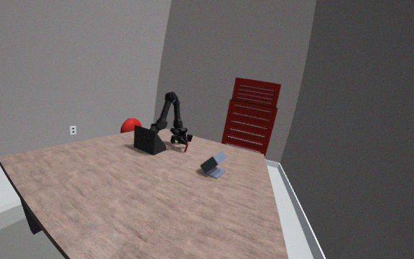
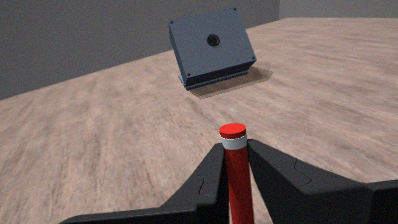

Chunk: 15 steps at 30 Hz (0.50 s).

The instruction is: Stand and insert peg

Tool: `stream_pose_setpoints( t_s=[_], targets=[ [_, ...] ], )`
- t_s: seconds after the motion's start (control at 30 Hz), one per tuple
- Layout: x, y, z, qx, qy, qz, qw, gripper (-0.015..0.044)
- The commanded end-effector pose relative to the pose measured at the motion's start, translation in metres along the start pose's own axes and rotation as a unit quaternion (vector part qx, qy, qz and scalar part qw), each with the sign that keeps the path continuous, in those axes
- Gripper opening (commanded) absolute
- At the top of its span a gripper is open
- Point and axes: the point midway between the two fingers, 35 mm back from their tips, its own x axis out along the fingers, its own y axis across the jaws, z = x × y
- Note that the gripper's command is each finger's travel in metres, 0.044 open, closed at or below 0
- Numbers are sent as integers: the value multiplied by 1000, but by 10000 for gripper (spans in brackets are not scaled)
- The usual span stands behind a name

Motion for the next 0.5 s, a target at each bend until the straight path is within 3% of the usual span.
stream_pose_setpoints(
  t_s=[0.0, 0.47],
  targets=[
    [-2, 2, -1, 0, -22, 1, 1000, 51],
    [-2, 1, -4, -2, -8, 0, 1000, 51]
  ],
)
